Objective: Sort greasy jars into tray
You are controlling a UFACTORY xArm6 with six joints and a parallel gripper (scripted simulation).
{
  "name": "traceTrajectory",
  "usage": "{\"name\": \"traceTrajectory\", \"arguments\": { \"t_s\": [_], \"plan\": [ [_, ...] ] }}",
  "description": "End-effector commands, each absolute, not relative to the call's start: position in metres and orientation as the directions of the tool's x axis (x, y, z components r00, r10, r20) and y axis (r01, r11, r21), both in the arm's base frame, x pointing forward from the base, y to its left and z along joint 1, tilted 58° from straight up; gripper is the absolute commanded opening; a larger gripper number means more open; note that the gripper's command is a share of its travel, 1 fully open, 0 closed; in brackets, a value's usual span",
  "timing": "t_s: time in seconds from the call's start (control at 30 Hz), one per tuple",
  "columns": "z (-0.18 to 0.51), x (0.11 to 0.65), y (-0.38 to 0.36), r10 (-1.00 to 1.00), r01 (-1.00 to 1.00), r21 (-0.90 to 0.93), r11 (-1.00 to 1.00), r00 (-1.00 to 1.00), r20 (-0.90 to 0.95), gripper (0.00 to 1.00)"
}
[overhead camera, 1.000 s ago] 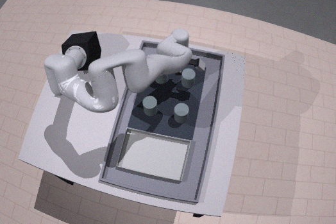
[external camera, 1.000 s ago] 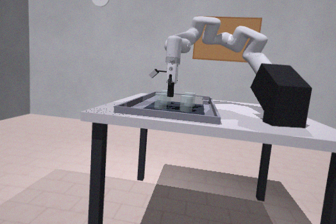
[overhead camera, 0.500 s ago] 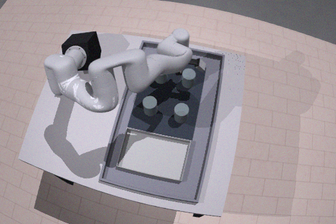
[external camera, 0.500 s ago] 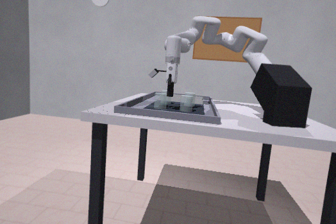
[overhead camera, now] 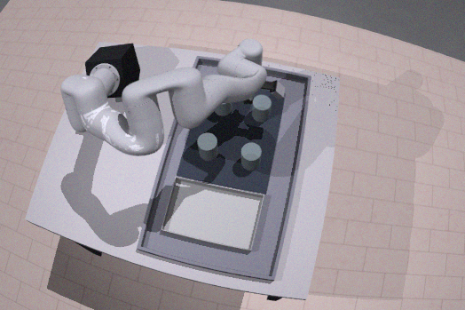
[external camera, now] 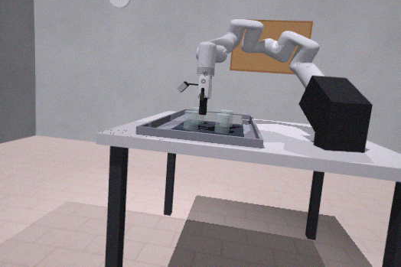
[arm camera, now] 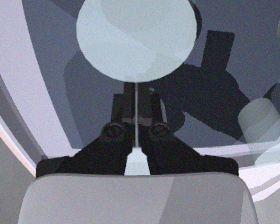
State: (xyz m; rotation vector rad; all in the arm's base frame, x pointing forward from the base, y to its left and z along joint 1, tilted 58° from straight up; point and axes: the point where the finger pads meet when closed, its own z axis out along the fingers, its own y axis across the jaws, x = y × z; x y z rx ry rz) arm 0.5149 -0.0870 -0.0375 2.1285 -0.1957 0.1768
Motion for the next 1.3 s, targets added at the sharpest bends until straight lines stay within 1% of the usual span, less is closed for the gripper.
{"name": "traceTrajectory", "arguments": {
  "t_s": [0.0, 0.27, 1.27],
  "plan": [
    [-0.039, 0.510, -0.087, -0.069, -0.209, 0.821, -0.531, 0.976, 0.204, 0.00],
    [-0.046, 0.491, -0.090, -0.069, -0.209, 0.821, -0.531, 0.976, 0.204, 0.00],
    [-0.046, 0.491, -0.090, -0.069, -0.209, 0.821, -0.531, 0.976, 0.204, 0.00]
  ]
}}
